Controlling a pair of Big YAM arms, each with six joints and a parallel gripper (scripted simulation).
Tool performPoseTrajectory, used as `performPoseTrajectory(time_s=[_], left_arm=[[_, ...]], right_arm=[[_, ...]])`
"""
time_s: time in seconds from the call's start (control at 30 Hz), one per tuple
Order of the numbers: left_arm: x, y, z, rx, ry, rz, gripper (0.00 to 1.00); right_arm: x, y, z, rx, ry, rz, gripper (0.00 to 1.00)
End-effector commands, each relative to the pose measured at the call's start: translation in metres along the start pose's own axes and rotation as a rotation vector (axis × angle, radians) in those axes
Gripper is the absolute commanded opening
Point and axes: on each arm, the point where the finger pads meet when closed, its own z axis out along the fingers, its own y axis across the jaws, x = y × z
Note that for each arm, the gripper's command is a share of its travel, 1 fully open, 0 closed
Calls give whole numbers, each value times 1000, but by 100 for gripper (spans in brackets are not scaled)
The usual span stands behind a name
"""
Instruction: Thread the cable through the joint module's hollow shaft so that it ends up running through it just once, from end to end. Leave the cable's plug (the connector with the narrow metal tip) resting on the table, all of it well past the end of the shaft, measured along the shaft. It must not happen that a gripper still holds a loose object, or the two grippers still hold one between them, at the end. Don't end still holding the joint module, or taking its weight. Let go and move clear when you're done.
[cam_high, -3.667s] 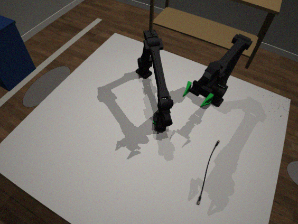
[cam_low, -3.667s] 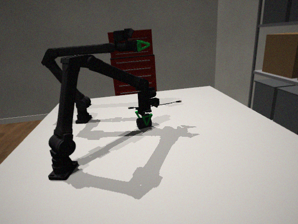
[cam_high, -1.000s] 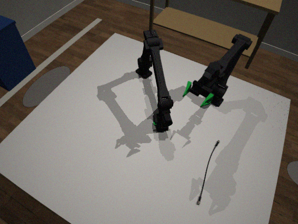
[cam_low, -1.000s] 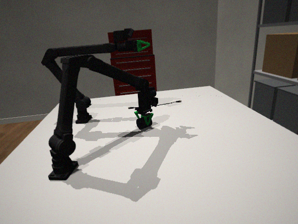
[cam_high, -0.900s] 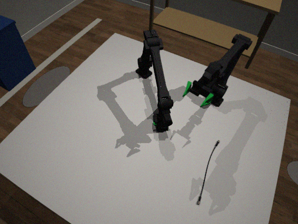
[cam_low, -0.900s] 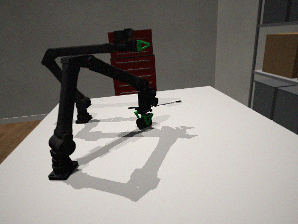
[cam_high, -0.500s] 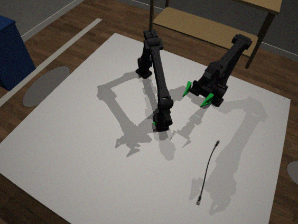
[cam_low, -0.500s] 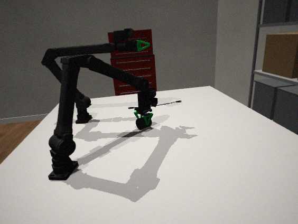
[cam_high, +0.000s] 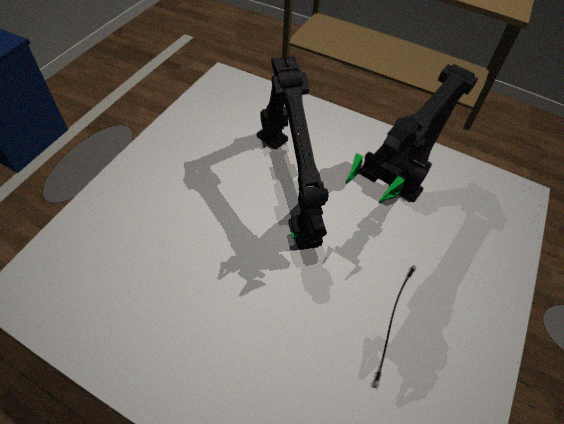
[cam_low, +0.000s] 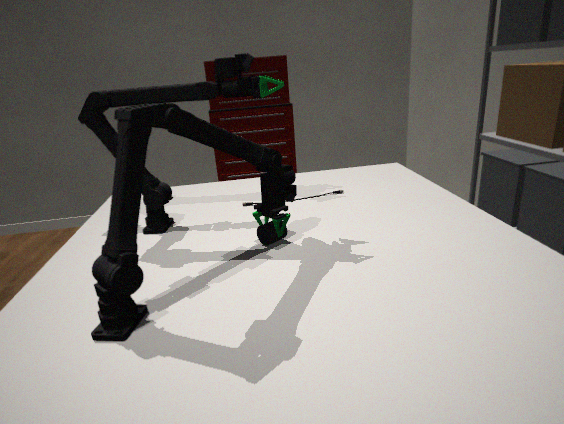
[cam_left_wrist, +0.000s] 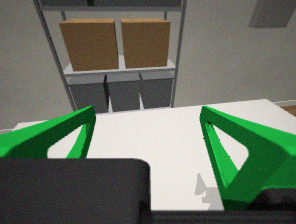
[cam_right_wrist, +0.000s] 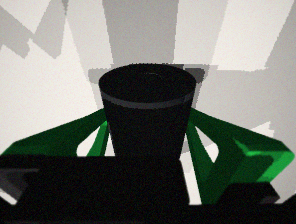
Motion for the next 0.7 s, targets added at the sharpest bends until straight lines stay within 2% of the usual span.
performPoseTrajectory(time_s=[0.0,0.67], left_arm=[[-12,-3,-1,4,-35,14,100],[-12,-3,-1,4,-35,14,100]], right_arm=[[-36,7,-74,-3,-165,-68,70],[-39,4,-75,9,-183,-203,70]])
